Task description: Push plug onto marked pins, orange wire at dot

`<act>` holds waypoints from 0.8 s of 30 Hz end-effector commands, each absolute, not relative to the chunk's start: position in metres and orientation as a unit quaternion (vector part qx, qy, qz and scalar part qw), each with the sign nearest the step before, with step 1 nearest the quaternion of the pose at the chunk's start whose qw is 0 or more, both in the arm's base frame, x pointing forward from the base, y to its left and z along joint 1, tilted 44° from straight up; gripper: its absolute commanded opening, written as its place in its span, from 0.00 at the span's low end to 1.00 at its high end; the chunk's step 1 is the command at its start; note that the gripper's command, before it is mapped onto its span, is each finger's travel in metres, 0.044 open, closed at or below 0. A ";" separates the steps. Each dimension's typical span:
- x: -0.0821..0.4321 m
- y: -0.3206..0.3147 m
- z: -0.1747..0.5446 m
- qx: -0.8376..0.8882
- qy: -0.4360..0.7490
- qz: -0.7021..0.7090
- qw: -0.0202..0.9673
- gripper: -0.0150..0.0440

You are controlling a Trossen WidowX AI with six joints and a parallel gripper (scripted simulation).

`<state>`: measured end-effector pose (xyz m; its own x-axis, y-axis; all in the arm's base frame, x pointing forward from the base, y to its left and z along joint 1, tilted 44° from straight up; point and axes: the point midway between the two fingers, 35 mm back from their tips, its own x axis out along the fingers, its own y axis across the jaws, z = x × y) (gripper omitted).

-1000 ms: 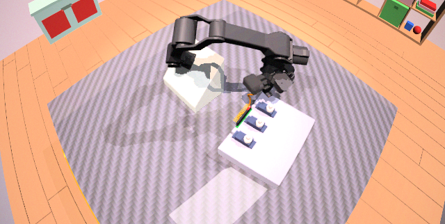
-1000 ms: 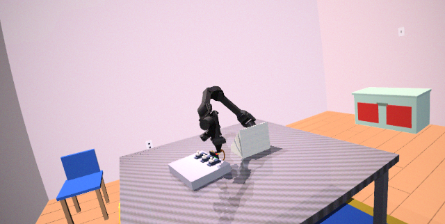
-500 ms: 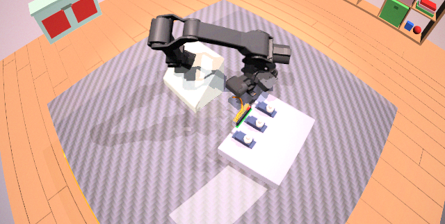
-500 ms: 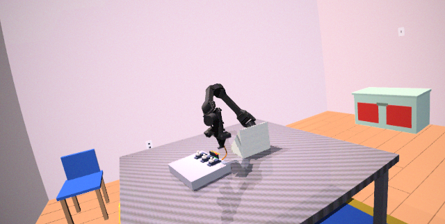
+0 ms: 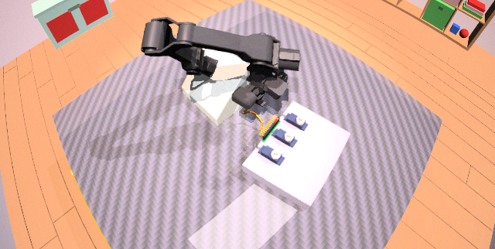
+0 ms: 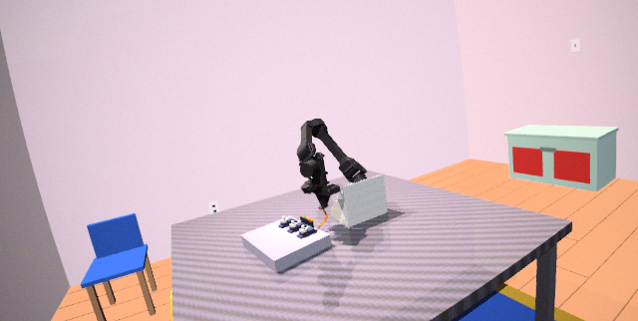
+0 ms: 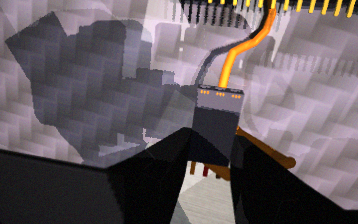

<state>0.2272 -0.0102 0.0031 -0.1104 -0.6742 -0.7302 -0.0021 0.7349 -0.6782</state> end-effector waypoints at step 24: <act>0.242 -0.039 -0.025 -0.252 0.695 -0.263 0.620 0.25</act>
